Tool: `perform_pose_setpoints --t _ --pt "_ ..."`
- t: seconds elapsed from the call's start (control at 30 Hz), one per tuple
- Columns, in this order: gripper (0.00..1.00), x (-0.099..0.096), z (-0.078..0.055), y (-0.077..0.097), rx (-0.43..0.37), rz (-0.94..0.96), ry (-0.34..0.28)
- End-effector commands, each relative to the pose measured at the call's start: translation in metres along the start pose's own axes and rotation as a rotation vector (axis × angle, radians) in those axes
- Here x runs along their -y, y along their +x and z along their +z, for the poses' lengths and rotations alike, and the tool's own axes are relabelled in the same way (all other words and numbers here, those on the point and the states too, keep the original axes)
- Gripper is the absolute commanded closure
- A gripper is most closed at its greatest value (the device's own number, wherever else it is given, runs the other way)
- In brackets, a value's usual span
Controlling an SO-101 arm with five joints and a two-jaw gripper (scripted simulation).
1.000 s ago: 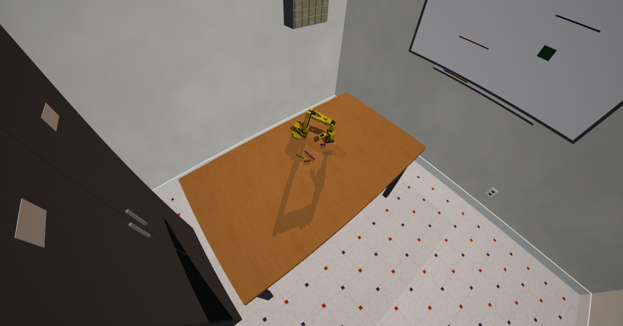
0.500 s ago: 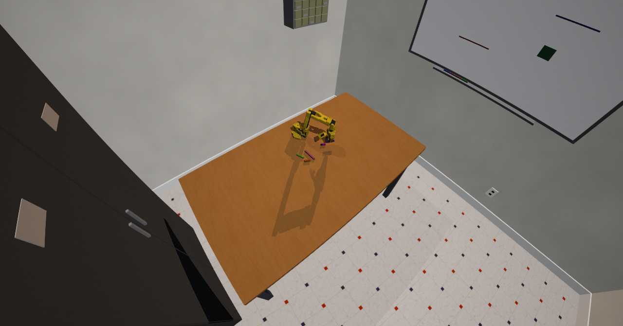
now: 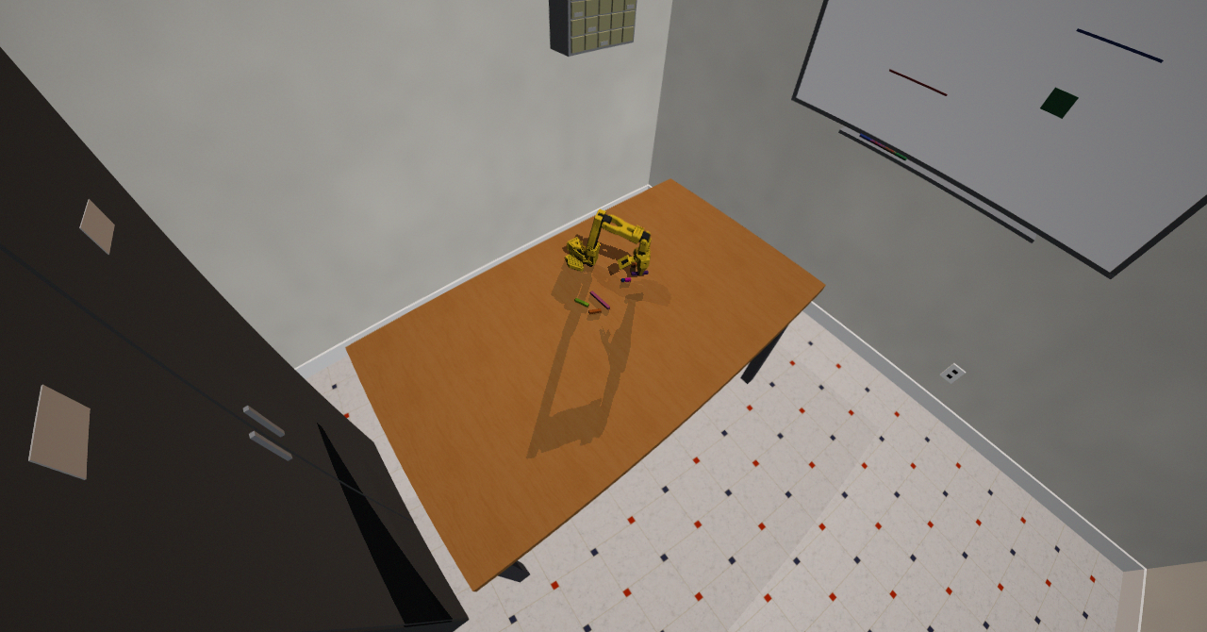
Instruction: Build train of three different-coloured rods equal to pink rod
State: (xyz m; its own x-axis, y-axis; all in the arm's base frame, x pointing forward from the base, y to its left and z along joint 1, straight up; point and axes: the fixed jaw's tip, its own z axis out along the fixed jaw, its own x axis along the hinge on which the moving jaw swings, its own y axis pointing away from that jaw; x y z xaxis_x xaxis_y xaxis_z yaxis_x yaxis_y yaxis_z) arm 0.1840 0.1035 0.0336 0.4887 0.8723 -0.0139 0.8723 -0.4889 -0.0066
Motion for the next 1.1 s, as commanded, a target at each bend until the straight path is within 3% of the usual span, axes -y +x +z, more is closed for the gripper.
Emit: perform_pose_setpoints --t 0.0,1.07 --pt "1.00 -0.006 -0.021 0.013 -0.101 -0.013 -0.056" --pt "1.00 -0.007 -0.001 0.015 -0.101 -0.013 -0.056"
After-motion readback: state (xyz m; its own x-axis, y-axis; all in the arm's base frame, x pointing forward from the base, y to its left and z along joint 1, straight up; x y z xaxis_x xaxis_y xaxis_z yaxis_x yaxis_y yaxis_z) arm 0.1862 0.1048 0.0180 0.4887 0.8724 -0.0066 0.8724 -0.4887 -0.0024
